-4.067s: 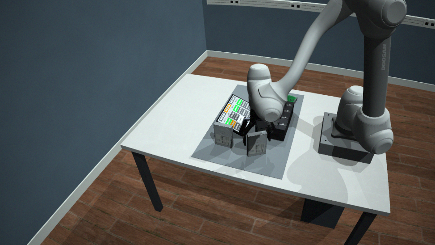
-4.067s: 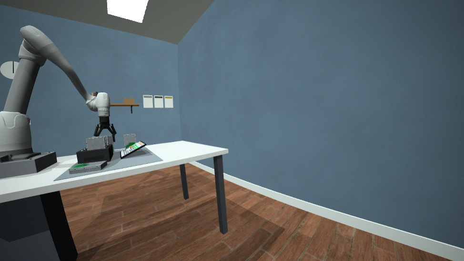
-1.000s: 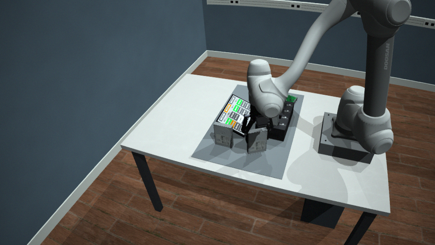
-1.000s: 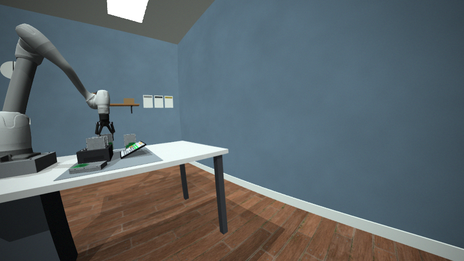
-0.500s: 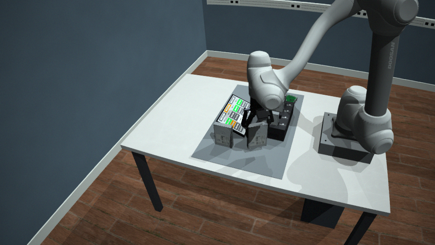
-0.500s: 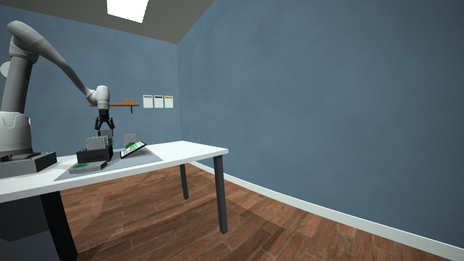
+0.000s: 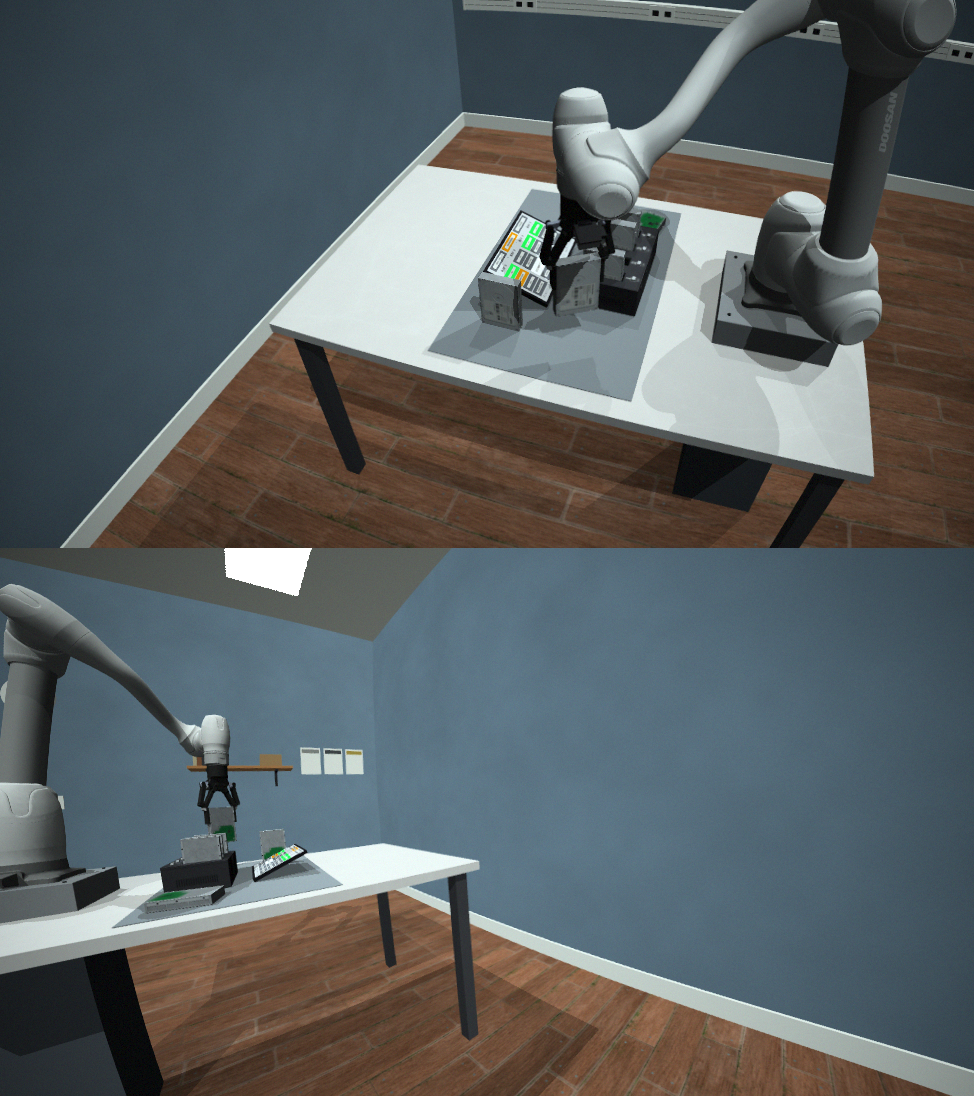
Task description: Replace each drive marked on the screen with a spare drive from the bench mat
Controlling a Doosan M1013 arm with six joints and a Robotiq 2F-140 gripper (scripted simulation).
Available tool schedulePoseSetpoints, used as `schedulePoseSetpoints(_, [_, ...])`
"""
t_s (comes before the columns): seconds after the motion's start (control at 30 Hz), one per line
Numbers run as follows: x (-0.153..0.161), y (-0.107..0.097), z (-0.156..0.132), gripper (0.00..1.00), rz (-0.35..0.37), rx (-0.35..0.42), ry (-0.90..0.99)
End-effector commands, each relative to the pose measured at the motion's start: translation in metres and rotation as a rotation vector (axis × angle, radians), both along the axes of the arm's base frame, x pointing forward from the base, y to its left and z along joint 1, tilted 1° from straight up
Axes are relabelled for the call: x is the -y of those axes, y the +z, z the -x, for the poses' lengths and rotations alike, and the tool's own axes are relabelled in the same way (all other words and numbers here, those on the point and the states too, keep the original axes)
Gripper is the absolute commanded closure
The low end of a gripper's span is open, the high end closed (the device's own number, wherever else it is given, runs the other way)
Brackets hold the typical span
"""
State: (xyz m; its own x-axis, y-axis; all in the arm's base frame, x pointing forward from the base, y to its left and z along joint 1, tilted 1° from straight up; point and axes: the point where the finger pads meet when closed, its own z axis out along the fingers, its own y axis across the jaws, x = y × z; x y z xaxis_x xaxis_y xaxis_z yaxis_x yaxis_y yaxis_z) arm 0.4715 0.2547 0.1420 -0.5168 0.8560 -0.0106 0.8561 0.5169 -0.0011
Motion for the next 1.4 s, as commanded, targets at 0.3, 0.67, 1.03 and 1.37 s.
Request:
schedulePoseSetpoints(0.3, [-0.001,0.036,0.0,0.9,-0.001,0.001,0.0])
schedulePoseSetpoints(0.67, [-0.001,0.057,0.0,0.9,-0.001,0.001,0.0])
schedulePoseSetpoints(1.03, [-0.001,0.069,0.0,0.9,-0.001,0.001,0.0])
schedulePoseSetpoints(1.37, [-0.001,0.07,0.0,0.9,-0.001,0.001,0.0])
